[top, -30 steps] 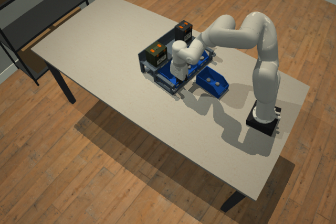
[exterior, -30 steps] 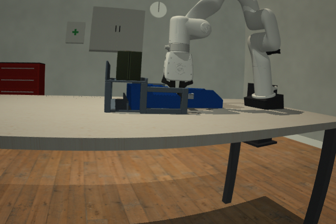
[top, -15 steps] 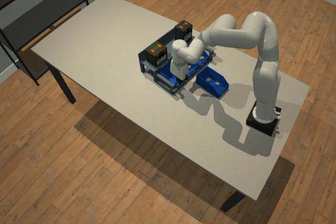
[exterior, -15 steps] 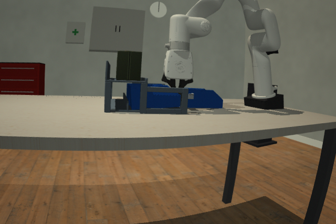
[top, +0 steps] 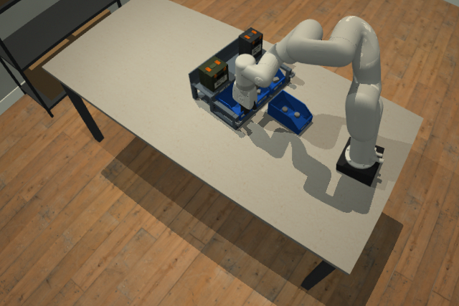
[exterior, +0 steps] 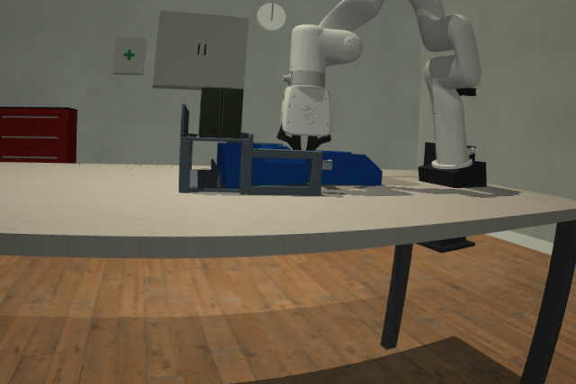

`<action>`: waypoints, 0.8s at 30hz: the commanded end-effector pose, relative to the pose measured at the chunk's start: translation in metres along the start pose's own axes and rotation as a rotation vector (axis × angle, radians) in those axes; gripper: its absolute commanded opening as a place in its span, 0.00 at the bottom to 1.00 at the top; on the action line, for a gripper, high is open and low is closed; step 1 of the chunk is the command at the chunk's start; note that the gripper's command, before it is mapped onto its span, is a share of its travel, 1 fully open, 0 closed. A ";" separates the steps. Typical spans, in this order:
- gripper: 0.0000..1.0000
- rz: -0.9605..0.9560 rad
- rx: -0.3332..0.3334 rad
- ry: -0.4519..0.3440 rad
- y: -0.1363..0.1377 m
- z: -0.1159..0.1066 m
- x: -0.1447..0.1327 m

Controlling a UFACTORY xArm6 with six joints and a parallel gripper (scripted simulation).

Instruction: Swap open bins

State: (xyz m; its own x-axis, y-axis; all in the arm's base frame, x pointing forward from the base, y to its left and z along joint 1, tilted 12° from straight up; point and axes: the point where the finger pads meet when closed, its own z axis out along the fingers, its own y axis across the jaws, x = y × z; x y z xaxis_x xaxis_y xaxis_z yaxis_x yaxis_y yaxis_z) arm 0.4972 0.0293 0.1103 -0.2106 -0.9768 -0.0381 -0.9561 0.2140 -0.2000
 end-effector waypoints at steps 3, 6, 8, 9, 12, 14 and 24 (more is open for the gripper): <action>0.00 0.000 0.004 -0.001 0.000 -0.001 0.000; 0.00 0.000 0.004 -0.001 0.001 -0.001 0.000; 0.00 0.000 0.004 -0.001 0.002 -0.001 0.000; 0.00 0.000 0.004 -0.001 0.003 -0.001 0.000; 0.00 0.000 0.004 -0.001 0.006 -0.001 0.000; 0.00 0.000 0.004 -0.001 0.009 -0.001 0.000; 0.00 0.000 0.004 -0.001 0.022 -0.001 0.000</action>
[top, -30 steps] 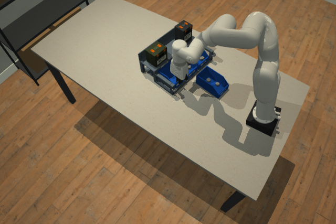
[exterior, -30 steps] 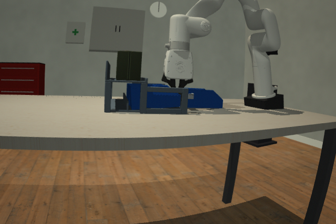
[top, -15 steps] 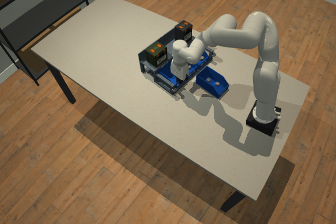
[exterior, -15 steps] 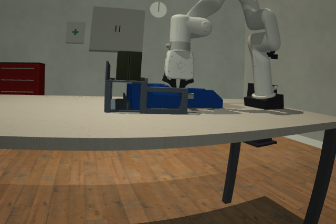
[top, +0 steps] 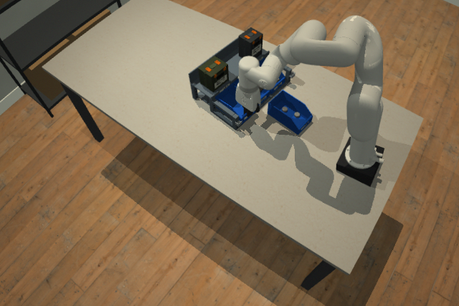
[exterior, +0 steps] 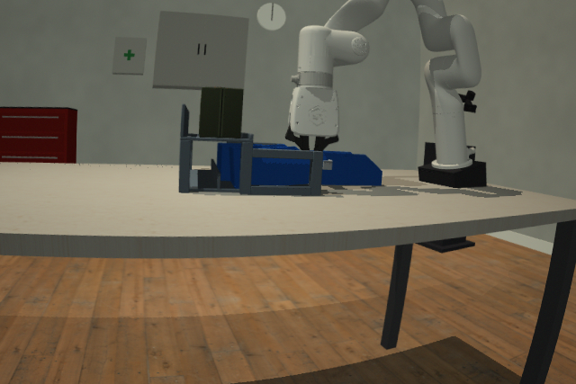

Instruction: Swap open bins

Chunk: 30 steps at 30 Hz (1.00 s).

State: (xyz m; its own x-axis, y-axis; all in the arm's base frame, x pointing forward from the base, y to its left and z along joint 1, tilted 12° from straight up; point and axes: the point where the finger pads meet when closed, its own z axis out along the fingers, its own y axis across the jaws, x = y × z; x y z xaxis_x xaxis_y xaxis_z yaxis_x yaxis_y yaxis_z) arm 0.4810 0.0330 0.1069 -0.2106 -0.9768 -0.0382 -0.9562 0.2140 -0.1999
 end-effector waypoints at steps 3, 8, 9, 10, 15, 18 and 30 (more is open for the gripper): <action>0.00 0.000 0.004 -0.001 0.012 -0.001 0.000; 0.00 0.000 0.004 -0.001 0.025 -0.001 0.000; 0.00 0.000 0.004 -0.001 0.027 -0.001 0.000; 0.00 0.000 0.004 -0.001 0.027 -0.001 0.000; 0.00 0.000 0.004 -0.001 0.039 -0.001 0.000; 0.00 0.000 0.004 -0.001 0.048 -0.001 0.000; 0.00 0.000 0.004 -0.001 0.078 -0.001 0.000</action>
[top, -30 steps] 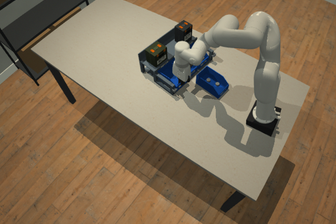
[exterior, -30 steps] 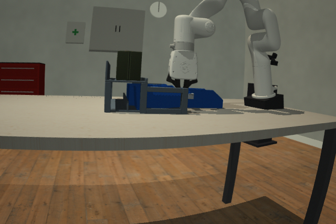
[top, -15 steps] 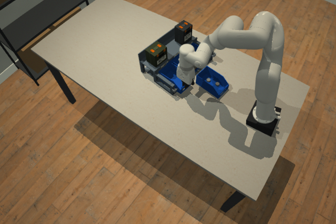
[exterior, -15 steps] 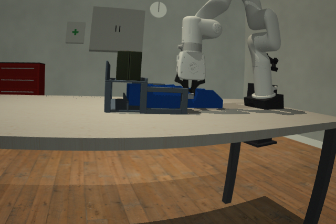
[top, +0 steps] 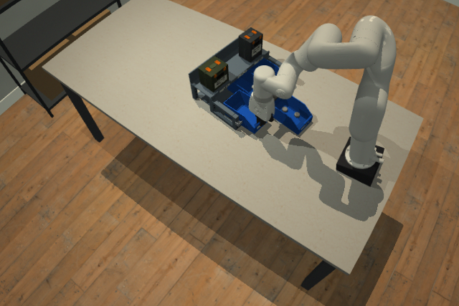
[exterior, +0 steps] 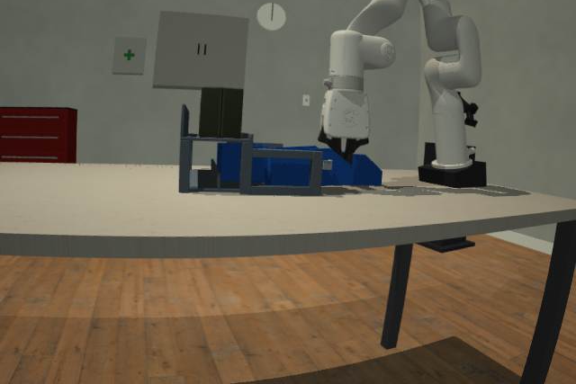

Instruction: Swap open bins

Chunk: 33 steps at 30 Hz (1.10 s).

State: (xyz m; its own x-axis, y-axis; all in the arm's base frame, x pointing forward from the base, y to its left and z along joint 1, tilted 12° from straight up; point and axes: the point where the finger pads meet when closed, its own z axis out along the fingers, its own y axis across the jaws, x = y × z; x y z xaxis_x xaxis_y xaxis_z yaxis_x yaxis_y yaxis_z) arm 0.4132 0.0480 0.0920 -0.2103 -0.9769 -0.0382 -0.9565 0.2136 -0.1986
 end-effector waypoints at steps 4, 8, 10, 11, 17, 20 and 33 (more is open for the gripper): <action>0.00 0.000 0.005 -0.001 0.019 -0.002 -0.001; 0.00 0.000 0.005 -0.001 0.030 -0.002 -0.001; 0.00 0.000 0.005 -0.001 0.036 -0.002 -0.001; 0.00 0.000 0.005 -0.001 0.038 -0.002 -0.001; 0.00 0.000 0.005 -0.001 0.047 -0.002 -0.001; 0.00 0.000 0.005 -0.001 0.053 -0.002 -0.001; 0.00 0.000 0.005 -0.001 0.066 -0.001 -0.001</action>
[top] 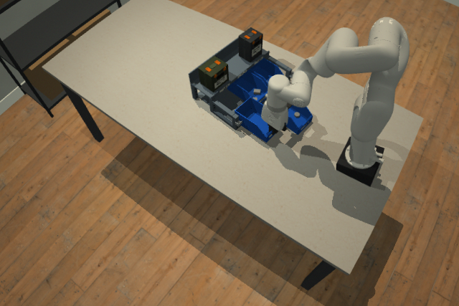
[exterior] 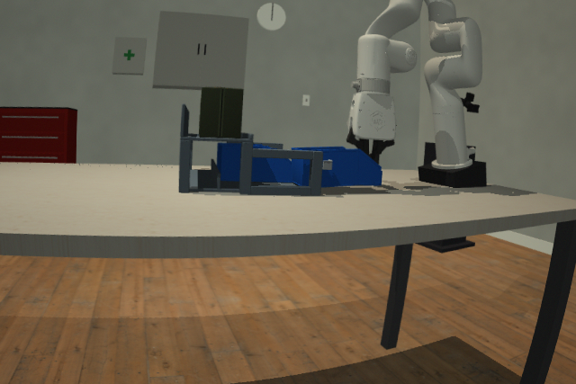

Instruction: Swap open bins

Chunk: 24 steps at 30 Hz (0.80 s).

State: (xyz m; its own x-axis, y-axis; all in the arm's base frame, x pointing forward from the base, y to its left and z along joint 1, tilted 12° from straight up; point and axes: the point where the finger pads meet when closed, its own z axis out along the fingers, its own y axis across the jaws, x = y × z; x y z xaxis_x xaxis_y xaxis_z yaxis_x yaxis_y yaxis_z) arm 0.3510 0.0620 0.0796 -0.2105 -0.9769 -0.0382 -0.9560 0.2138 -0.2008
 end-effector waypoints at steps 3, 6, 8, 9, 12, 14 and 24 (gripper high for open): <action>0.00 0.000 0.003 -0.001 0.002 -0.001 -0.001; 0.00 0.000 0.003 -0.001 0.003 -0.001 -0.001; 0.00 0.000 0.003 -0.001 0.004 -0.001 -0.001; 0.00 0.000 0.003 -0.001 0.004 -0.001 -0.001; 0.00 0.000 0.003 -0.001 0.004 -0.001 -0.001; 0.00 0.000 0.003 -0.001 0.004 -0.001 -0.001; 0.00 0.000 0.003 -0.001 0.004 -0.001 -0.001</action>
State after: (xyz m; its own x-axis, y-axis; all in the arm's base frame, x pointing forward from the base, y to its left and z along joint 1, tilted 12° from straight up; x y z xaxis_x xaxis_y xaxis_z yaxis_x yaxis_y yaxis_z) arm 0.3463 0.0630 0.0788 -0.2106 -0.9768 -0.0380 -0.9559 0.2139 -0.2012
